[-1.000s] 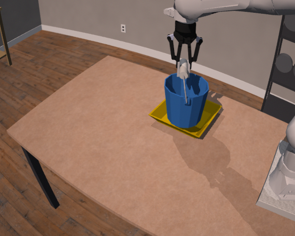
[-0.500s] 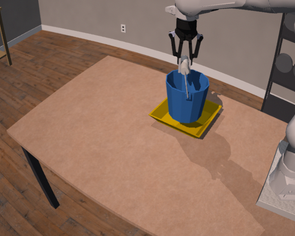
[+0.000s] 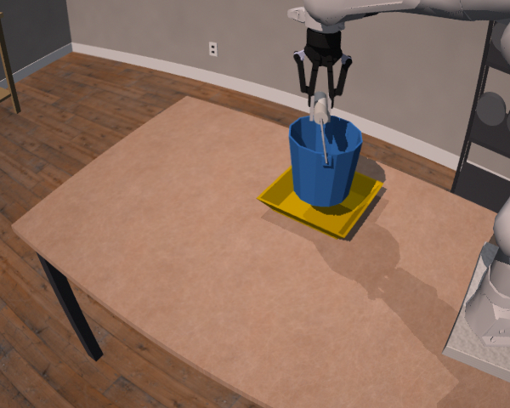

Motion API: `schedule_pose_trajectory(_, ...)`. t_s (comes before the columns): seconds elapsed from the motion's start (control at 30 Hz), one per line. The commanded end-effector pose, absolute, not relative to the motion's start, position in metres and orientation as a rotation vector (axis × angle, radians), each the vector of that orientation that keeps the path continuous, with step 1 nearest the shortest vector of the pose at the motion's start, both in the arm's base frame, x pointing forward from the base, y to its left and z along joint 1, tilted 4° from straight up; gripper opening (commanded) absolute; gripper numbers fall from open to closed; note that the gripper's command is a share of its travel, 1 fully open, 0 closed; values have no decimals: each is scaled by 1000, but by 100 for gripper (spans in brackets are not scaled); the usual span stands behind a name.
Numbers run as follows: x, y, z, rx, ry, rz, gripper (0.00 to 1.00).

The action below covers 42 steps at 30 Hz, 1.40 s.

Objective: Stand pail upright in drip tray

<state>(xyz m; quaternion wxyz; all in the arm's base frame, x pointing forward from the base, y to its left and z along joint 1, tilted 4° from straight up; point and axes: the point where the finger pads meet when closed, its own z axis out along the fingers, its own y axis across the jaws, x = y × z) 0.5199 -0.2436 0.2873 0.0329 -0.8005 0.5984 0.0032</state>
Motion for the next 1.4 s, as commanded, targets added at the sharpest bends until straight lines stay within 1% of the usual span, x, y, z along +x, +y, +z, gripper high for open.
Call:
schedule_pose_trajectory(0.0, 521, -252, 294, -2484, 1820, -9, 0)
schedule_pose_trajectory(1.37, 524, -278, 293, -2484, 1820, -9, 0)
